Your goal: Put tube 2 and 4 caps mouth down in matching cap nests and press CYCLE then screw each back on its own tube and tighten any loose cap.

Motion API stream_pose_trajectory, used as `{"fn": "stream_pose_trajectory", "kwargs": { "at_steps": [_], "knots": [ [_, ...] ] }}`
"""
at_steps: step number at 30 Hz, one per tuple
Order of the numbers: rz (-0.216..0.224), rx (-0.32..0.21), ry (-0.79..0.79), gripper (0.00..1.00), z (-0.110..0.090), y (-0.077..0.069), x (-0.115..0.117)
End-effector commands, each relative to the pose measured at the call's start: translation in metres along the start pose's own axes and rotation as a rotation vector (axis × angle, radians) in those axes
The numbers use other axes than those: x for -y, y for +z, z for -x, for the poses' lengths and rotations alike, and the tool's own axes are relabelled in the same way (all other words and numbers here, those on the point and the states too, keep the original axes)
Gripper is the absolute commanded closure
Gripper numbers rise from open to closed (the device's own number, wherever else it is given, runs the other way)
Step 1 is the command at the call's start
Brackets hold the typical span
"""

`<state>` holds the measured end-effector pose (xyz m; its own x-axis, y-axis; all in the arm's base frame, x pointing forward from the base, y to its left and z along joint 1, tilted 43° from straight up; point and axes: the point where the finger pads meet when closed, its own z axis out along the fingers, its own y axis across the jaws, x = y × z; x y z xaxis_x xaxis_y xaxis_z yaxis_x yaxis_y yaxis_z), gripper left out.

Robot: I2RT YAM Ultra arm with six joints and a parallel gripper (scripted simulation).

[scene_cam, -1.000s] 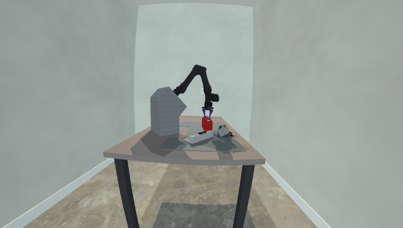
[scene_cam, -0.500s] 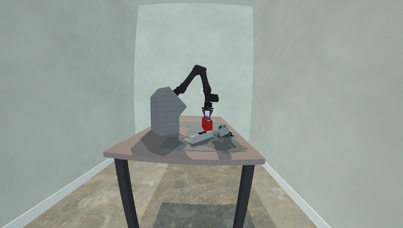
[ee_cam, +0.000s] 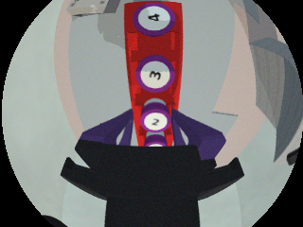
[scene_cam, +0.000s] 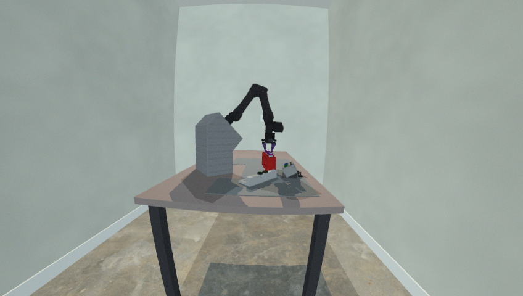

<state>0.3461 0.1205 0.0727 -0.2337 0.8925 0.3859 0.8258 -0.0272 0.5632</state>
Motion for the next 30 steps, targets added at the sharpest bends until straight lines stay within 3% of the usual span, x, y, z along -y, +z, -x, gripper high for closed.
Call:
{"fn": "stream_pose_trajectory", "kwargs": {
  "at_steps": [1, 20, 21, 30],
  "knots": [
    [0.012, 0.007, -0.002, 0.51, 0.0004, -0.0031, -0.0023],
    [0.012, 0.007, -0.002, 0.51, 0.0000, -0.0041, 0.0000],
    [0.012, 0.007, -0.002, 1.00, 0.0000, -0.0041, 0.0000],
    [0.012, 0.007, -0.002, 1.00, 0.0000, -0.0041, 0.0000]
  ]
}}
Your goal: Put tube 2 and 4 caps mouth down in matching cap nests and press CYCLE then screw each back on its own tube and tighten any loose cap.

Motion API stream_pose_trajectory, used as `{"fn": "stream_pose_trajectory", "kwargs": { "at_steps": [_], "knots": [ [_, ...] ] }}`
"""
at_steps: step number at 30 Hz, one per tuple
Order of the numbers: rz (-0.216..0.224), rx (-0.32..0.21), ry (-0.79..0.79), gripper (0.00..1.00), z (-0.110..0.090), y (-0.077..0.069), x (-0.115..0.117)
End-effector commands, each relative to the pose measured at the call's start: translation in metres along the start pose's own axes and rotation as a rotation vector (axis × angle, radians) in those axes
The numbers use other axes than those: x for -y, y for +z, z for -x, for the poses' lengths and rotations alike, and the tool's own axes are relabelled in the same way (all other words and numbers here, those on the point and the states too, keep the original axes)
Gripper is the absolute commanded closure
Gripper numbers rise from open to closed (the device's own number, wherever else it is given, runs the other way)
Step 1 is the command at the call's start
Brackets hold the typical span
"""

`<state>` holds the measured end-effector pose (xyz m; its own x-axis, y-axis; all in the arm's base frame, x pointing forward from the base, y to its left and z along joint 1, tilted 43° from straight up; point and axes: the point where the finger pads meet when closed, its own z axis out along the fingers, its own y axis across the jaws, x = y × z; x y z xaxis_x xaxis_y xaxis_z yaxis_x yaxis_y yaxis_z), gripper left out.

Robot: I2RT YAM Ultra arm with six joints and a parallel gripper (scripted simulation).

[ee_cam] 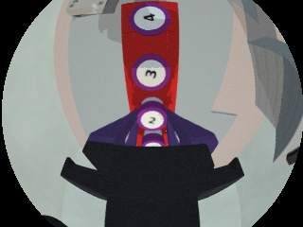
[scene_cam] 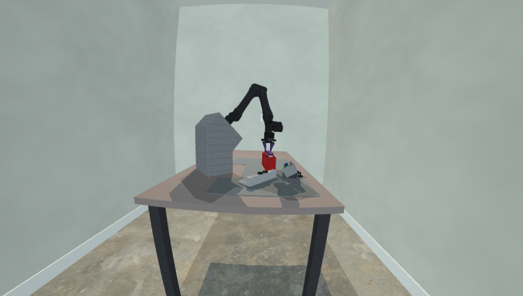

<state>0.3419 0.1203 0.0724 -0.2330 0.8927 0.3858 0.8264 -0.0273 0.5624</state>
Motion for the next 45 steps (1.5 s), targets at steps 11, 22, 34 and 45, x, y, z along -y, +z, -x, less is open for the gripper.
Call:
{"fn": "stream_pose_trajectory", "kwargs": {
  "at_steps": [11, 22, 34, 45],
  "knots": [
    [0.012, 0.008, -0.303, 1.00, 0.0006, -0.0023, -0.0036],
    [0.010, 0.011, -0.753, 1.00, 0.0006, -0.0026, -0.0036],
    [0.008, 0.014, -1.253, 1.00, 0.0006, -0.0029, -0.0036],
    [0.004, 0.016, -1.803, 1.00, 0.0006, -0.0032, -0.0036]
  ]
}}
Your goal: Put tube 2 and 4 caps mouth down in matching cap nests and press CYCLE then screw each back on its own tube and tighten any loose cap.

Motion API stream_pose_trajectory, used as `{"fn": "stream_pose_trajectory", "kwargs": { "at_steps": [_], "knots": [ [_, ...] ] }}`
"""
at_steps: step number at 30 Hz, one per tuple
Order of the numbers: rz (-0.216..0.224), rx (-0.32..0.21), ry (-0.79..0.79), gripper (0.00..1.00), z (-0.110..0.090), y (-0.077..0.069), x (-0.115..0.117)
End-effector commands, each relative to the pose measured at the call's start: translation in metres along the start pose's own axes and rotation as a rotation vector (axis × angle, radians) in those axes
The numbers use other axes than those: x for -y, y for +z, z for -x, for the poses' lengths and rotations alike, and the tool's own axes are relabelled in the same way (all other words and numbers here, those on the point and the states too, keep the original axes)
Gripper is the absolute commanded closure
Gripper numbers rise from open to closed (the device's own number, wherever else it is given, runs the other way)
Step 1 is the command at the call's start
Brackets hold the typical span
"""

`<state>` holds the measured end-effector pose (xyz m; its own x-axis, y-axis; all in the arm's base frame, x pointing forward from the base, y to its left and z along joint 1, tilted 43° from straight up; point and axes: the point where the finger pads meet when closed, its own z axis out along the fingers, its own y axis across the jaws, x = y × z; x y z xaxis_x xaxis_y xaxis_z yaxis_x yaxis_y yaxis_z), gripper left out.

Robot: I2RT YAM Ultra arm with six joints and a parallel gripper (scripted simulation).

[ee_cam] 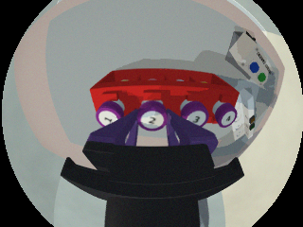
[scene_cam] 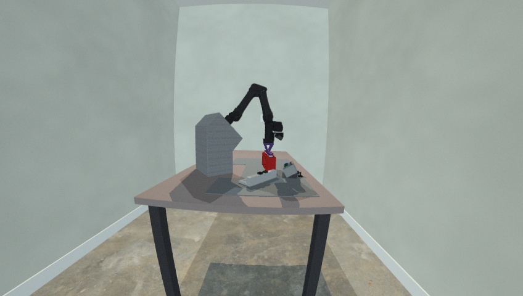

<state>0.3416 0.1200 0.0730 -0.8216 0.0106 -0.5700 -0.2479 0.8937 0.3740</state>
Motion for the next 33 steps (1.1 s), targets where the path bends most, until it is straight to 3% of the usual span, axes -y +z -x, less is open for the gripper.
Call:
{"fn": "stream_pose_trajectory", "kwargs": {
  "at_steps": [1, 3, 18, 20, 33],
  "knots": [
    [-0.006, 0.012, -0.263, 1.00, 0.0035, -0.0024, 0.0007],
    [-0.006, 0.012, -0.263, 1.00, 0.0035, -0.0024, 0.0007],
    [-0.011, 0.009, -1.013, 1.00, 0.0034, -0.0028, 0.0006],
    [-0.011, 0.009, -1.013, 1.00, 0.0034, -0.0028, 0.0006],
    [-0.014, 0.006, -1.663, 1.00, 0.0034, -0.0031, 0.0006]
  ]
}}
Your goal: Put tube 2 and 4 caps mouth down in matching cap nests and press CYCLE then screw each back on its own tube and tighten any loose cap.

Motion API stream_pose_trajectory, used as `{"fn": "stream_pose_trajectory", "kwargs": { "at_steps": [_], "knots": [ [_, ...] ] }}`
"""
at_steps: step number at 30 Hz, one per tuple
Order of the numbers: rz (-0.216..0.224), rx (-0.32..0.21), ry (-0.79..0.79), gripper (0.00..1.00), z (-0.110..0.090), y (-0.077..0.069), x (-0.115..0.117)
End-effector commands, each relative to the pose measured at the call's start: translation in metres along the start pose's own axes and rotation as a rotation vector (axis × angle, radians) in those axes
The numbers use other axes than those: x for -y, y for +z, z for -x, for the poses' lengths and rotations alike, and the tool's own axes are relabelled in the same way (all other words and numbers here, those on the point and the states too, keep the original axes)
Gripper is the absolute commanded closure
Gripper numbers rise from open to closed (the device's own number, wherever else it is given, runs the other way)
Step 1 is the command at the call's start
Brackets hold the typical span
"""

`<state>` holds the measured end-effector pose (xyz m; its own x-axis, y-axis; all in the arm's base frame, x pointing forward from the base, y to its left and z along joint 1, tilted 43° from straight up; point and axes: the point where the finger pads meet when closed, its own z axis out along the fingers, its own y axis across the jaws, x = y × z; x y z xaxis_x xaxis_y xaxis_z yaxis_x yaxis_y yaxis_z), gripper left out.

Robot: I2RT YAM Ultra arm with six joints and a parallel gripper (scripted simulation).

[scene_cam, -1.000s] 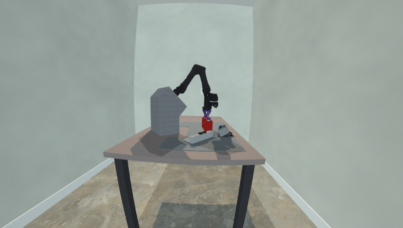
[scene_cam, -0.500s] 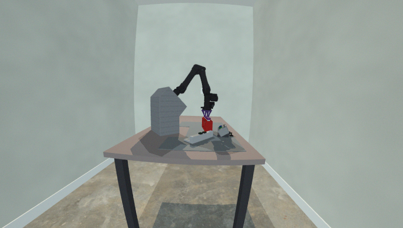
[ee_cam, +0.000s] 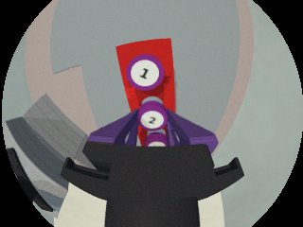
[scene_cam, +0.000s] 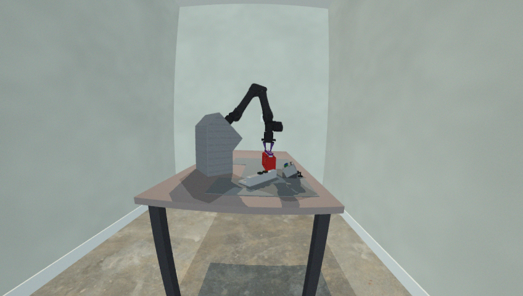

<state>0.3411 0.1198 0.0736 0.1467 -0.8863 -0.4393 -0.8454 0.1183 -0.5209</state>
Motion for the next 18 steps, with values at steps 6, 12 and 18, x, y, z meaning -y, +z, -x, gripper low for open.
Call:
{"fn": "stream_pose_trajectory", "kwargs": {
  "at_steps": [6, 12, 18],
  "knots": [
    [-0.012, -0.005, -0.413, 1.00, -0.0004, -0.0025, 0.0035],
    [-0.012, -0.005, -0.454, 1.00, -0.0004, -0.0025, 0.0035],
    [-0.012, -0.005, -0.454, 0.51, -0.0004, -0.0025, 0.0035]
  ]
}}
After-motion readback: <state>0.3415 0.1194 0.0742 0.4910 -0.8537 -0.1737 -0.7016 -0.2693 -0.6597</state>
